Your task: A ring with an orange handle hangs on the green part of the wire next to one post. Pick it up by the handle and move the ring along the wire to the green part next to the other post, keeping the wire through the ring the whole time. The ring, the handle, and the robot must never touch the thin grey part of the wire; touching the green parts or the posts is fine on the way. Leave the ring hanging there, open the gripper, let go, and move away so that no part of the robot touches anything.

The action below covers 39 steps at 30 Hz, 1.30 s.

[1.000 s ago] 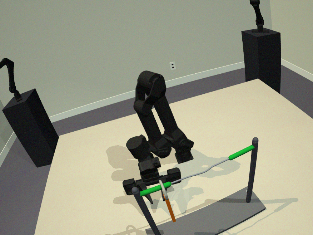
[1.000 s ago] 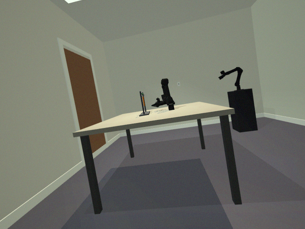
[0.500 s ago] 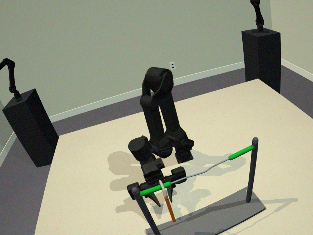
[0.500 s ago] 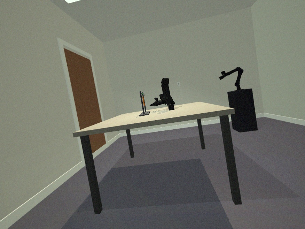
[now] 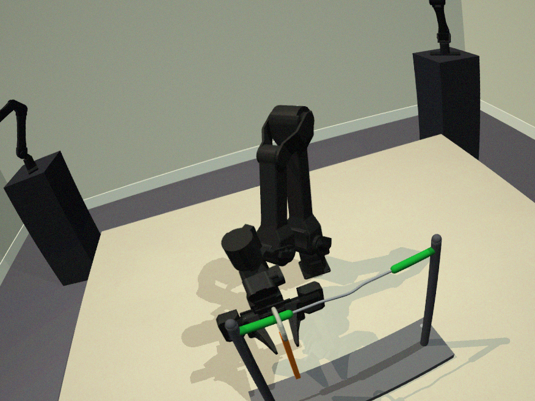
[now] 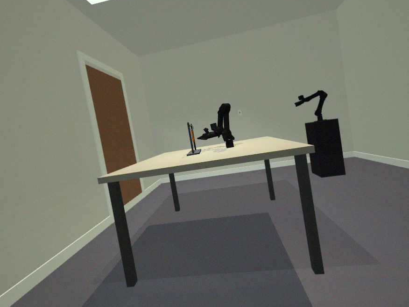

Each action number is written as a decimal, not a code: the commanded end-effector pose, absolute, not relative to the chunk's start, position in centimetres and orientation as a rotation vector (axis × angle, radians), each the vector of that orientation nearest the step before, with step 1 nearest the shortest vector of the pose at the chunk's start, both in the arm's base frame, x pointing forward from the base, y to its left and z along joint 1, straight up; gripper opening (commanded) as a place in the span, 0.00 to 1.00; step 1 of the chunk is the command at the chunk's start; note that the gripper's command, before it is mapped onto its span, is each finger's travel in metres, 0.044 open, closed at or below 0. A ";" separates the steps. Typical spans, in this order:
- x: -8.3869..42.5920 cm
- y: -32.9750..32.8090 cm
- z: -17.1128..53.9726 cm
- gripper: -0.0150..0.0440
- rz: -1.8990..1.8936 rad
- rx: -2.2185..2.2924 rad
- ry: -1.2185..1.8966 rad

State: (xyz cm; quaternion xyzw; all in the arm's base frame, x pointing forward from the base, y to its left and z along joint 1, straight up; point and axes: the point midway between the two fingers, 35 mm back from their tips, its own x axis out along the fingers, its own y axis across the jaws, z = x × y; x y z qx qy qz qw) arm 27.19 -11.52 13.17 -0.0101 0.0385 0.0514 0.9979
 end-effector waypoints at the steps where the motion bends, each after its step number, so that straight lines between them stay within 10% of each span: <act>1: 27.7 -11.6 13.3 0.53 0.102 -0.017 0.077; 39: 33.5 -11.0 12.9 0.53 0.102 -0.017 0.073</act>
